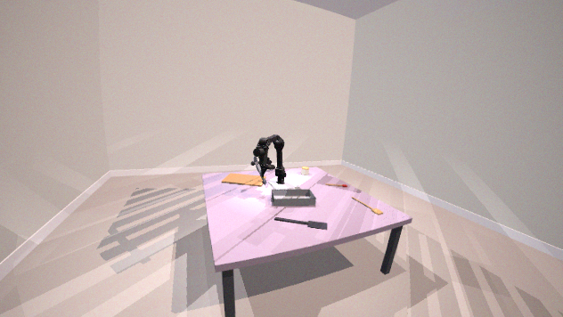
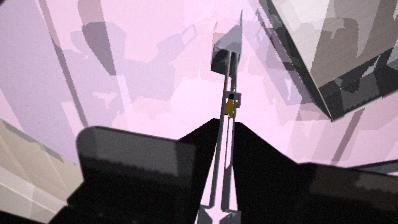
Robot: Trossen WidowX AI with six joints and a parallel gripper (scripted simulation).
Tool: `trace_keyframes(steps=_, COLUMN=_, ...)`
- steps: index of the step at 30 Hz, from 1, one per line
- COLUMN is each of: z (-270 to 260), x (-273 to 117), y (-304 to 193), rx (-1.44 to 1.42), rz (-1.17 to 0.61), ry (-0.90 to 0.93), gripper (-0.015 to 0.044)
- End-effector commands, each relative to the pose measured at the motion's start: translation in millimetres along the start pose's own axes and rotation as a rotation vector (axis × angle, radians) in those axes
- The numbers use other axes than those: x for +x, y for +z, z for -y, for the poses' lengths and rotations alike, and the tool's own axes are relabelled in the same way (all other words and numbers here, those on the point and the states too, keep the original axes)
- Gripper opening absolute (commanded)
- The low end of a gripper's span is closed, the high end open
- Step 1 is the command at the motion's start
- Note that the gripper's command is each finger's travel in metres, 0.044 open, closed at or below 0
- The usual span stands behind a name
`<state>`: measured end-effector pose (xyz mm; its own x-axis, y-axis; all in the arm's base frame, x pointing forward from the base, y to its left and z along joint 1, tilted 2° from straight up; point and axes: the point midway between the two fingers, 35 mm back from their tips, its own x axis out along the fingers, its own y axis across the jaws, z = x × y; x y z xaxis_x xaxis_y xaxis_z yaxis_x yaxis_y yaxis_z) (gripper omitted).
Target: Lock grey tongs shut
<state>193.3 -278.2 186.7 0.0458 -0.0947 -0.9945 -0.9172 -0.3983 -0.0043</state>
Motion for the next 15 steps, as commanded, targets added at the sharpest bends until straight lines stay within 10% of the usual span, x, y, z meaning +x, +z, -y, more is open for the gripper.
trace_keyframes(steps=1, z=-25, x=2, y=-2, rx=0.049, rz=0.02, ry=0.018, gripper=-0.015)
trace_keyframes(steps=15, z=-92, x=9, y=3, rx=0.191, rz=0.092, ry=0.043, gripper=-0.015)
